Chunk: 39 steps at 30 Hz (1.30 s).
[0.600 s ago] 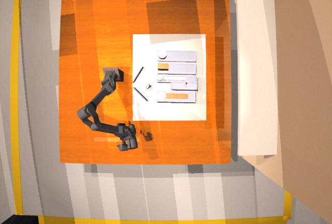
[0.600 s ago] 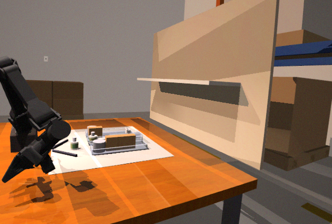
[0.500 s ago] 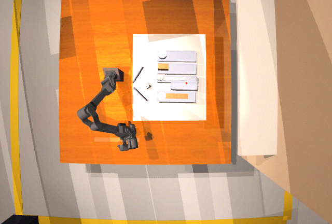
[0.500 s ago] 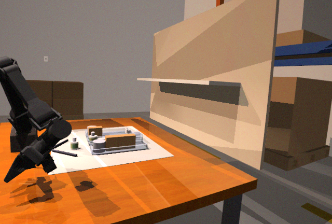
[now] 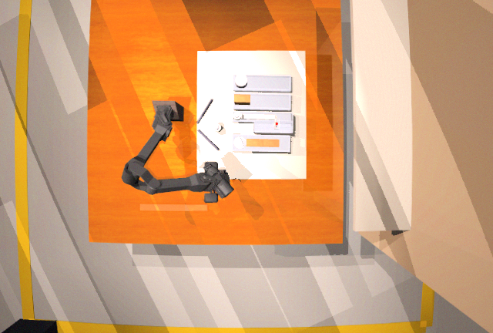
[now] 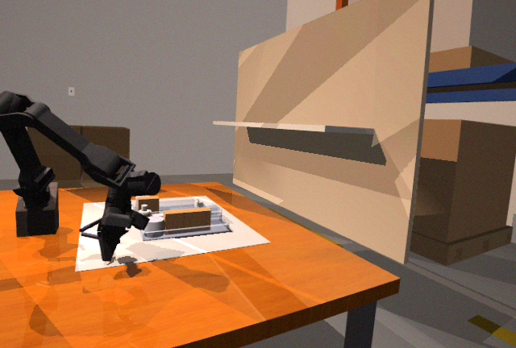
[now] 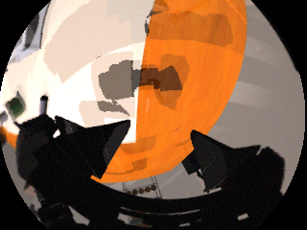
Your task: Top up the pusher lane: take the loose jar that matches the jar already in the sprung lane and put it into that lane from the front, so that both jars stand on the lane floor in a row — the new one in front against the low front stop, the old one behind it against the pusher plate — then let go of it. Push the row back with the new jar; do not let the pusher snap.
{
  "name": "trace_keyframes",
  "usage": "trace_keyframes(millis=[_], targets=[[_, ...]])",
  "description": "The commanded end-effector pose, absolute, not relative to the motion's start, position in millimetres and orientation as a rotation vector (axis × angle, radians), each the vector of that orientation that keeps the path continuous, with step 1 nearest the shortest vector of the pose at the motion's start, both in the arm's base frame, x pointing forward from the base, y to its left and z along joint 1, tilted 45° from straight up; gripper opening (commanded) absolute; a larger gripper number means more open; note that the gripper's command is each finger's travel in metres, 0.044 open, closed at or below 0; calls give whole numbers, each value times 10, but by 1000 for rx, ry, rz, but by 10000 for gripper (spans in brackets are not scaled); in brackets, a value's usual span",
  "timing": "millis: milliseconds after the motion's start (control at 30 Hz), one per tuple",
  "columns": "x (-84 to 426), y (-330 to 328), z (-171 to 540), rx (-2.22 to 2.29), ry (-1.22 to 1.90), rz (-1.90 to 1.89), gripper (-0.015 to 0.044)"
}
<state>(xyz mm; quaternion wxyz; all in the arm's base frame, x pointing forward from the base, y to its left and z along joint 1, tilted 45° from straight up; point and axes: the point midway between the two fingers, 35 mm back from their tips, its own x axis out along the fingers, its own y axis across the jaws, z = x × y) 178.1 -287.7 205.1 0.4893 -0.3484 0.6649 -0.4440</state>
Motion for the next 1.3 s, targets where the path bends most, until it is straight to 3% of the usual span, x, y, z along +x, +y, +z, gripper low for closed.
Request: trace_keyframes(millis=[0, 300, 633, 1267], targets=[[2185, -2399, 1632, -790, 1516, -925, 440], [2484, -1436, 1078, -659, 1458, -726, 440], [2257, -477, 693, -557, 1515, -659, 440], [2237, -672, 435, -557, 1516, -660, 440]])
